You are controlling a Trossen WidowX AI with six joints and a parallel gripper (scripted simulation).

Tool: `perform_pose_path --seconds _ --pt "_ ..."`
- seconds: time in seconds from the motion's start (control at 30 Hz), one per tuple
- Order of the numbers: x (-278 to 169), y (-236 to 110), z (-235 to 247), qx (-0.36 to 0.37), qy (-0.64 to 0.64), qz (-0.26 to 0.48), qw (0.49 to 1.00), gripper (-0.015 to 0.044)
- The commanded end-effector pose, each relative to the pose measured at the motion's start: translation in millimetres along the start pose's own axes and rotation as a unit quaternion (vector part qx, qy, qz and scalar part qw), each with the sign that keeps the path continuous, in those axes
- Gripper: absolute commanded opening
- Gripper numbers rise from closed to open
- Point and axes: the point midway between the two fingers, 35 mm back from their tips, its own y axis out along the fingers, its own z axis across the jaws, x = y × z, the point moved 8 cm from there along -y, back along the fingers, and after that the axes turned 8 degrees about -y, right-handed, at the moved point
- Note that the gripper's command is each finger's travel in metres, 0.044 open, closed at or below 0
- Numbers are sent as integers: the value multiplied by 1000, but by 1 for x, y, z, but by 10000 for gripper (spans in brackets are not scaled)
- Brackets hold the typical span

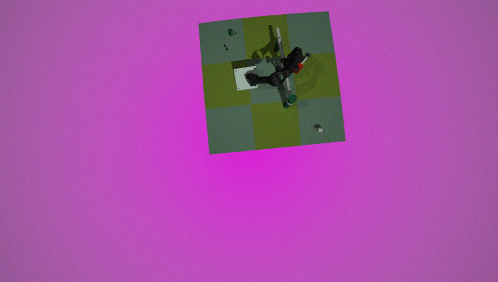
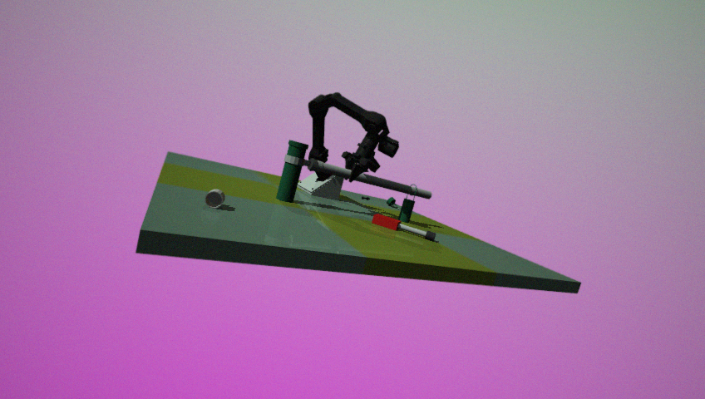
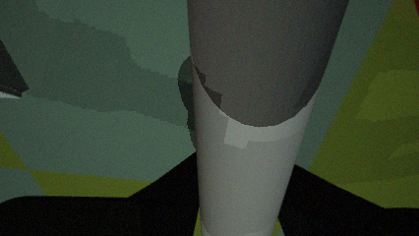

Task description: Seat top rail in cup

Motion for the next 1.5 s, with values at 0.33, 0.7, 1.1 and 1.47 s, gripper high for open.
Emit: perform_pose_path --seconds 0.33,0.7,1.1,1.47 --pt "0 0 0 1 0 0 1000 0" --pt "-7 1 0 1 0 1 1000 0" --pt "-14 2 0 1 0 1 1000 0" --pt "-21 2 0 1 0 1 1000 0"
